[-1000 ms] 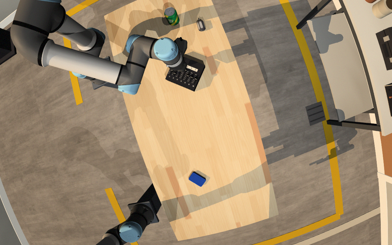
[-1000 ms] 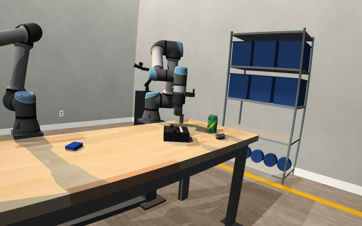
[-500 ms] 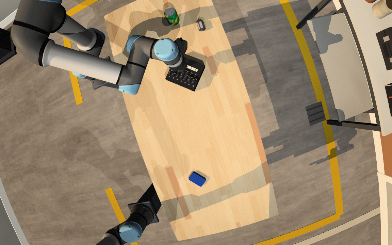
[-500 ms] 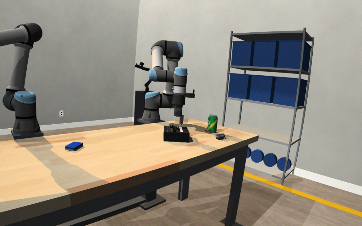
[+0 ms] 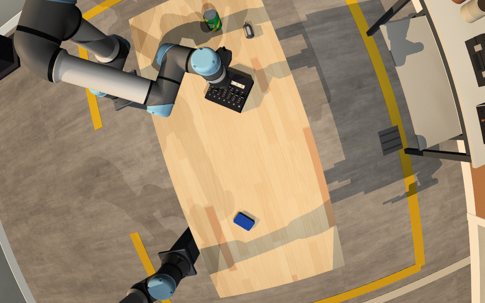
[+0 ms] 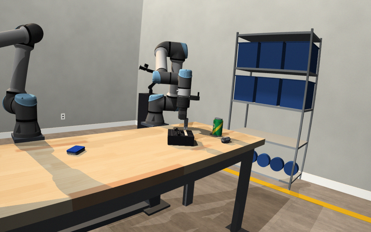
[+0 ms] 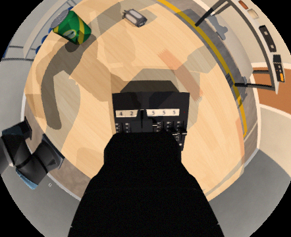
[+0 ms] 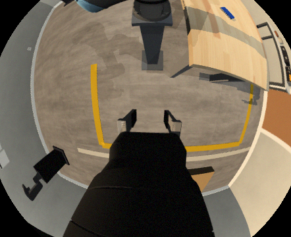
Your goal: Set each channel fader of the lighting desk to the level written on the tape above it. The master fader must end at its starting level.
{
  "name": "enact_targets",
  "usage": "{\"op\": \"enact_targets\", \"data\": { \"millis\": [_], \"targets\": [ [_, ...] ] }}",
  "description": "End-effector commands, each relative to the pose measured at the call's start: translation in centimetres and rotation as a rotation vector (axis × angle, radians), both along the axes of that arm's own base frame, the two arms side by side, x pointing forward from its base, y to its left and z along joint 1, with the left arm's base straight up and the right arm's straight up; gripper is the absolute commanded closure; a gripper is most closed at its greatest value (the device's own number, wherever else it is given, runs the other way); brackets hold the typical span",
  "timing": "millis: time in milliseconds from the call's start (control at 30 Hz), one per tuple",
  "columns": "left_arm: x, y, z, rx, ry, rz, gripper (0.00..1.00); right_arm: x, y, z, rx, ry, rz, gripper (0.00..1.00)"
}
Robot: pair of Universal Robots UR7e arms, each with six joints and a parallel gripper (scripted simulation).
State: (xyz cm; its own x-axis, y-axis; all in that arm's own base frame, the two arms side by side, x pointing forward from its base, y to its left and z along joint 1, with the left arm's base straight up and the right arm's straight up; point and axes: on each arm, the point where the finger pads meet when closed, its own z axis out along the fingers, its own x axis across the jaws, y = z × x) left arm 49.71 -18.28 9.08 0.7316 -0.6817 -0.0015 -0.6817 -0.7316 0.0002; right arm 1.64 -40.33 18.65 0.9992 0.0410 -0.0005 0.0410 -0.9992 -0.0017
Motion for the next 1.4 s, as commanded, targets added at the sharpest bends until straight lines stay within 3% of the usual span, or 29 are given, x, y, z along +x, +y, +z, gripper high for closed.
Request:
{"op": "enact_targets", "data": {
  "millis": [0, 700, 1367],
  "targets": [
    [0.0, 0.0, 0.0, -0.001, -0.001, 0.000, 1.00, 0.0, 0.0, 0.1, -0.002, -0.001, 0.000, 0.00],
    [0.0, 0.0, -1.1, -0.001, -0.001, 0.000, 1.00, 0.0, 0.0, 0.1, -0.002, -0.001, 0.000, 0.00],
    [0.0, 0.0, -1.1, -0.001, -0.001, 0.000, 1.00, 0.0, 0.0, 0.1, -0.002, -0.001, 0.000, 0.00]
  ]
}}
